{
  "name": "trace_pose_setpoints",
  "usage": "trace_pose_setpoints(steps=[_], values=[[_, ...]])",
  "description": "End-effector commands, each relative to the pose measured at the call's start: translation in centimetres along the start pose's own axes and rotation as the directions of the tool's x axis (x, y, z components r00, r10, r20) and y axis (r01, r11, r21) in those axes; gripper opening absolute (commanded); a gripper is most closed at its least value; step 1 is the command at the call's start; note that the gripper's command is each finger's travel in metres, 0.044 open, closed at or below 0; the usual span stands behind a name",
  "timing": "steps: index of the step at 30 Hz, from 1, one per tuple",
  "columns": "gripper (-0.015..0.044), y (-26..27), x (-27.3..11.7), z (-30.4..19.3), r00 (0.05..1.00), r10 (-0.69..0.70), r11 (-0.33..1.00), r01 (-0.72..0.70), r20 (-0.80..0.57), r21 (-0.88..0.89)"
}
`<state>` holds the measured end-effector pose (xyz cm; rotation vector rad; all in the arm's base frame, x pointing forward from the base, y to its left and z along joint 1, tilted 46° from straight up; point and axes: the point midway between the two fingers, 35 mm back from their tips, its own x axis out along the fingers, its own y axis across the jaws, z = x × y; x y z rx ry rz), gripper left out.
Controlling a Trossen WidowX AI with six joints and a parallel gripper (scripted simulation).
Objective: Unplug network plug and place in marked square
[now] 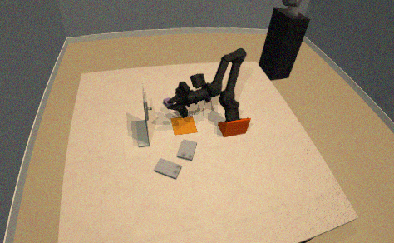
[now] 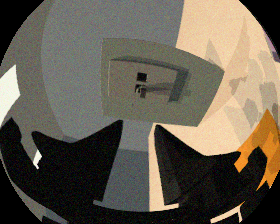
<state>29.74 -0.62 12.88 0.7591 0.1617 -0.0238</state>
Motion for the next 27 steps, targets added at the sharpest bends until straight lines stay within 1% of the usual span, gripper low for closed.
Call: trace_pose_setpoints(steps=[1,27], values=[[0.0156,0.1,1.0,0.2,1.000,0.007,1.000,-0.007,0.002,0.006],[0.0156,-0.1,4.4,1.0,1.000,0.013,1.000,-0.013,0.010,0.008]])
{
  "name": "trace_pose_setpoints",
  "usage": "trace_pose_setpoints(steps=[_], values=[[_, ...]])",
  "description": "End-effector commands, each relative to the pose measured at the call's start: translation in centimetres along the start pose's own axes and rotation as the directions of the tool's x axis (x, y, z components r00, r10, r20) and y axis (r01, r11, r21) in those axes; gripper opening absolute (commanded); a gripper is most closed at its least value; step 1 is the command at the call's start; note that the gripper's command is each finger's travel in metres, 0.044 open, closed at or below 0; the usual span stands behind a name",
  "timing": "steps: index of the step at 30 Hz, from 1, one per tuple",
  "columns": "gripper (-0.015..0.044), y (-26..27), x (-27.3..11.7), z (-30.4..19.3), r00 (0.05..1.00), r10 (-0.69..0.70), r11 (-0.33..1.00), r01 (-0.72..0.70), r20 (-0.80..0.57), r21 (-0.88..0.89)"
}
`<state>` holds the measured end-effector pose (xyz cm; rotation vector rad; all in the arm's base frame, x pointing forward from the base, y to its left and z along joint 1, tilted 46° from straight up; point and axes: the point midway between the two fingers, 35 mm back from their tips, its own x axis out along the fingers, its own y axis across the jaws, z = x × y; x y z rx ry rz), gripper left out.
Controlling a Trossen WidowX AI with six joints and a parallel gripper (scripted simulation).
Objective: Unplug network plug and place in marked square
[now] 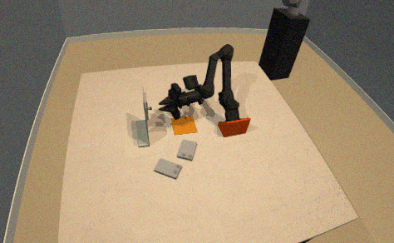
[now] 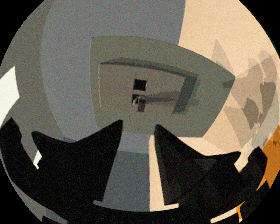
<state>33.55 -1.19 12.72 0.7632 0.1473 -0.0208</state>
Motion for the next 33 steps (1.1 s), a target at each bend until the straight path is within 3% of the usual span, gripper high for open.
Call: trace_pose_setpoints(steps=[1,33], values=[[0.0156,0.1,0.8,0.2,1.000,0.005,1.000,-0.005,-0.002,0.005],[0.0143,0.0,4.5,1.1,1.000,0.006,1.000,-0.006,0.000,0.004]])
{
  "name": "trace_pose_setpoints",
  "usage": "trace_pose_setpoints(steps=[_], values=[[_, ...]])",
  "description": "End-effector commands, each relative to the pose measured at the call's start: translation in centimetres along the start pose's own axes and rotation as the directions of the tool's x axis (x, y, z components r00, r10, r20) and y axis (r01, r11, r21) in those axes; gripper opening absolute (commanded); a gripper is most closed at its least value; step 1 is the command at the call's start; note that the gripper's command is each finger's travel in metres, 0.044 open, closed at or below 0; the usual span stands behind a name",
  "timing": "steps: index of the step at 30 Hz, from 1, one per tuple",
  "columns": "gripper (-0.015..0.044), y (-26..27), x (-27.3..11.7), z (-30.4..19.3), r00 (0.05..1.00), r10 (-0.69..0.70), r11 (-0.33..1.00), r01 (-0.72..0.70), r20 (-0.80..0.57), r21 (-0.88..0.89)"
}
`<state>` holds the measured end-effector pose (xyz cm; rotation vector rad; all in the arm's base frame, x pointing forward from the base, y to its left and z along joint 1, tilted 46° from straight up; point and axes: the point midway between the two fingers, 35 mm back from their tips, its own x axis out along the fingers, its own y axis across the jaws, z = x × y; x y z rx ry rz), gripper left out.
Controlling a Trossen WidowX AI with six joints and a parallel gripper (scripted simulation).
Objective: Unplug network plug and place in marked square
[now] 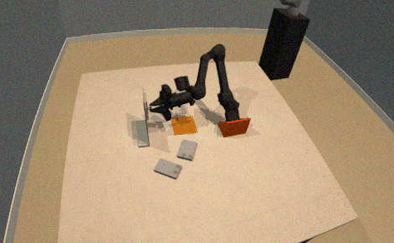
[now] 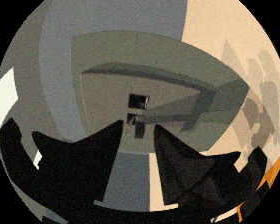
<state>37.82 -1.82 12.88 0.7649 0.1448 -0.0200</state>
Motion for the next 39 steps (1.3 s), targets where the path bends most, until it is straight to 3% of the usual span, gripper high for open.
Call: trace_pose_setpoints(steps=[1,21,39], values=[[0.0136,0.06,0.35,0.04,1.000,0.005,1.000,-0.005,-0.002,0.003],[0.0003,0.06,0.35,0.04,1.000,0.005,1.000,-0.005,-0.002,0.003],[0.0000,0.06,-0.48,-0.22,1.000,0.004,1.000,-0.004,-0.002,0.003]])
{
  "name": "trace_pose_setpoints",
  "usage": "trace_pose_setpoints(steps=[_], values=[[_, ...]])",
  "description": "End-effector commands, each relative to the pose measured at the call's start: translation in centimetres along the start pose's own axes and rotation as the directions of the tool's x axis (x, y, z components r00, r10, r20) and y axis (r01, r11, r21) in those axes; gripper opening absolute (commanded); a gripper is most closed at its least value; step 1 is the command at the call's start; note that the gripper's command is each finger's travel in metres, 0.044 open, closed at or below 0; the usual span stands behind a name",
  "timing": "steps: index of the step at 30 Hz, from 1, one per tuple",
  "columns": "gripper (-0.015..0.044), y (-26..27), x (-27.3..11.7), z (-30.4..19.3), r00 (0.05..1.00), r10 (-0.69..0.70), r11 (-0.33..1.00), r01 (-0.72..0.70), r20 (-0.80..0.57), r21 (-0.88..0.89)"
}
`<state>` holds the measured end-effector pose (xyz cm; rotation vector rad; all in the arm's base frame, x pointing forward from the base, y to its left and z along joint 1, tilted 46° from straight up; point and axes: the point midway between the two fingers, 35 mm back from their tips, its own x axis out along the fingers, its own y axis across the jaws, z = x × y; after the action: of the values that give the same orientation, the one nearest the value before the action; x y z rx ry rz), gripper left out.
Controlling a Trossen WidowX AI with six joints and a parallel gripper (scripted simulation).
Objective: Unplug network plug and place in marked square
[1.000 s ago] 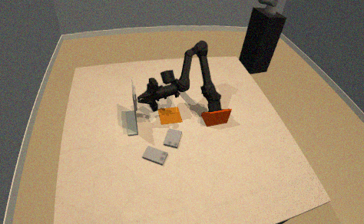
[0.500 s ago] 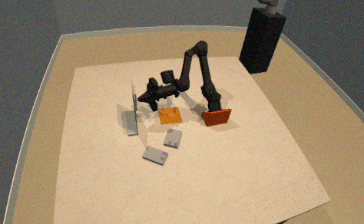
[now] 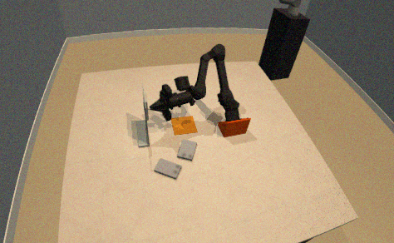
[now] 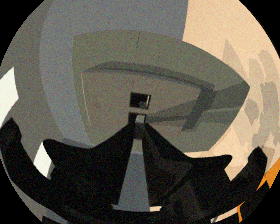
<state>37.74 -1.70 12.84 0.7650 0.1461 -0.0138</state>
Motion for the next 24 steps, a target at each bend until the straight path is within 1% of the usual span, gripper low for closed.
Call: trace_pose_setpoints(steps=[1,24], values=[[0.0000,0.0,-0.5,-0.1,1.000,-0.001,1.000,0.001,0.001,0.003],[0.0000,0.0,-1.7,-0.5,1.000,-0.002,1.000,0.002,0.001,0.003]])
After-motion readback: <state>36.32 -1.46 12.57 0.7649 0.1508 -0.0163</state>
